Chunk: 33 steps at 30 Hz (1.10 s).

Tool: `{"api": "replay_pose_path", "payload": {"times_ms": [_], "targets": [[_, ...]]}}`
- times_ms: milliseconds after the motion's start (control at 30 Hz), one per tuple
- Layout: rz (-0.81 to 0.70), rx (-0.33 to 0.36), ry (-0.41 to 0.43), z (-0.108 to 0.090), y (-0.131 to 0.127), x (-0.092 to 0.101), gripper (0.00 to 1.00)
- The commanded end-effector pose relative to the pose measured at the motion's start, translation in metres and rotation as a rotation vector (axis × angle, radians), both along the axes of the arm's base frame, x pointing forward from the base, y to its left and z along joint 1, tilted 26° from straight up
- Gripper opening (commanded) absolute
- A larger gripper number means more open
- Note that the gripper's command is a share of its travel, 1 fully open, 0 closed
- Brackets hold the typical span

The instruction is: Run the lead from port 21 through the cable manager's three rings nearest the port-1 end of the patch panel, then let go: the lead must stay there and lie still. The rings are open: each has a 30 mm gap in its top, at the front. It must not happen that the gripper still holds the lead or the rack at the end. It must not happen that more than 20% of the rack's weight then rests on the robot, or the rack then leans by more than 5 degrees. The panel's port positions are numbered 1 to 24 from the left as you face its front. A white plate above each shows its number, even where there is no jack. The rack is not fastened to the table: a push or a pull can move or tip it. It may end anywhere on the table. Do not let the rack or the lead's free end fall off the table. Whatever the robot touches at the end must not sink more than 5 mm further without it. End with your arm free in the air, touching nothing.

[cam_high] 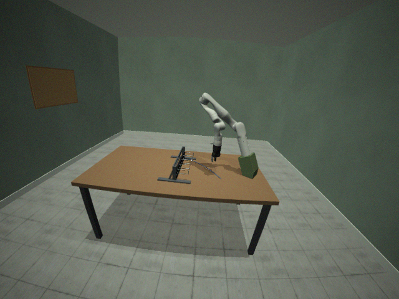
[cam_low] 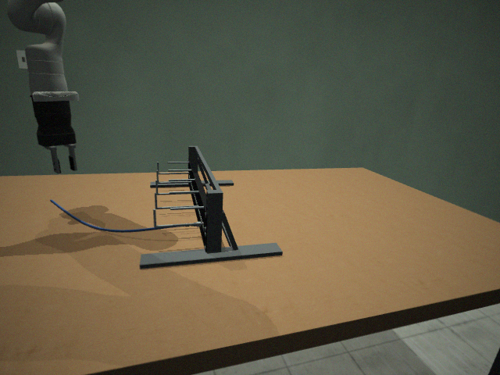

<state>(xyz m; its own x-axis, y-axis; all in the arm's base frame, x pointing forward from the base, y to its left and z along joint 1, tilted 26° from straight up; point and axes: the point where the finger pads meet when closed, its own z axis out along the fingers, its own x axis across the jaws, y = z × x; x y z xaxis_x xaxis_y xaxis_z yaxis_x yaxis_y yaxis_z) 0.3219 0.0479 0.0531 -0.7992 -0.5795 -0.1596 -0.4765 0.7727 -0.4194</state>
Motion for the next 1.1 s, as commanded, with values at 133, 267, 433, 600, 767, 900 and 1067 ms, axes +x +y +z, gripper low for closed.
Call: {"api": "replay_pose_path", "payload": {"times_ms": [133, 267, 433, 600, 767, 900, 1067], "targets": [[-0.001, -0.005, 0.014, -0.017, -0.005, 0.002, 0.67], [-0.001, -0.005, 0.014, -0.024, -0.007, 0.005, 0.67], [-0.001, -0.005, 0.014, -0.034, -0.010, 0.009, 0.67], [-0.001, -0.005, 0.014, -0.048, -0.015, 0.014, 0.67], [-0.001, -0.005, 0.014, -0.062, -0.019, 0.020, 0.67], [-0.001, -0.005, 0.014, -0.067, -0.020, 0.022, 0.67], [-0.001, -0.005, 0.014, -0.080, -0.024, 0.027, 0.67]]}}
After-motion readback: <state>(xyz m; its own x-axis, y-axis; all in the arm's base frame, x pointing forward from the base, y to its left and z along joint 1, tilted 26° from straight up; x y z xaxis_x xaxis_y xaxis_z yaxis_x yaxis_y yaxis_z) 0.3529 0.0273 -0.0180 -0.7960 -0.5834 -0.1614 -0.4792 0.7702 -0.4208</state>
